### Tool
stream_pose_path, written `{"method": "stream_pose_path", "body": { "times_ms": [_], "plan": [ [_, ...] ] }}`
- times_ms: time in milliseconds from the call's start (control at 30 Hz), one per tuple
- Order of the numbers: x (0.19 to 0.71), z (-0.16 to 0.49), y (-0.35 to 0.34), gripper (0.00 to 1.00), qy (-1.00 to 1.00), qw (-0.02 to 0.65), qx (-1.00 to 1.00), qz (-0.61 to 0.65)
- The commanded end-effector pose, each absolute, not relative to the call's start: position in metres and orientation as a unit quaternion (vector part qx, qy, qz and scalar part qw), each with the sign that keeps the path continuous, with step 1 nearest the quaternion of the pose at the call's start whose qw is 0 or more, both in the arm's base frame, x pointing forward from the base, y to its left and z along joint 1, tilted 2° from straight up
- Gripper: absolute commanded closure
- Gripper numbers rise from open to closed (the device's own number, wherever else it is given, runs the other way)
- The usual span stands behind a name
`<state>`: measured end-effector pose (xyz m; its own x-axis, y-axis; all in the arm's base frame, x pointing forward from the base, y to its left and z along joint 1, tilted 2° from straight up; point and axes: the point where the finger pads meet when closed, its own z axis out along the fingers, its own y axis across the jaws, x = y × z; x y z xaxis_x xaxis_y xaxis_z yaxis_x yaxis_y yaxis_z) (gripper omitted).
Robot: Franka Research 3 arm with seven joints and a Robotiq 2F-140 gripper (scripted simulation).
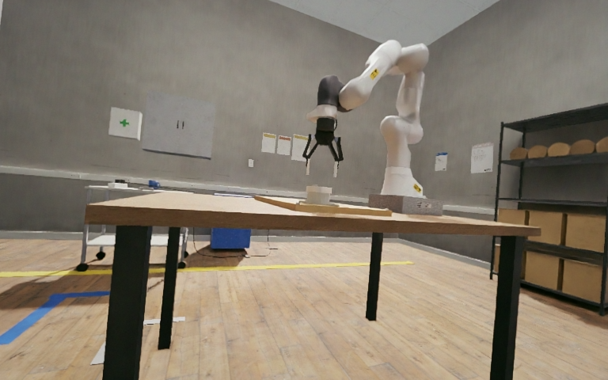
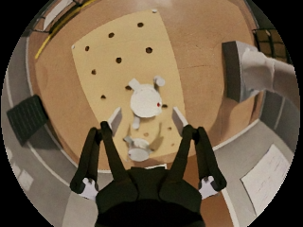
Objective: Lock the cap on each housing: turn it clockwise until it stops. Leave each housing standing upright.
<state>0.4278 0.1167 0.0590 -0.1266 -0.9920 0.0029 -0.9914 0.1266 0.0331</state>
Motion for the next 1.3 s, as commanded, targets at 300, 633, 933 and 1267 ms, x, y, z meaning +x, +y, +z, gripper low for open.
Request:
{"method": "stream_pose_path", "body": {
  "times_ms": [300, 633, 933, 1267],
  "plan": [
    [0.429, 0.046, 0.116, 0.22, -0.753, 0.011, 0.658, -0.01],
    [0.429, 0.035, 0.116, 0.22, -0.753, 0.011, 0.658, -0.009],
    [0.429, 0.022, 0.116, 0.22, -0.753, 0.011, 0.658, -0.009],
    [0.429, 0.013, 0.116, 0.22, -0.753, 0.011, 0.658, -0.009]
  ]
}}
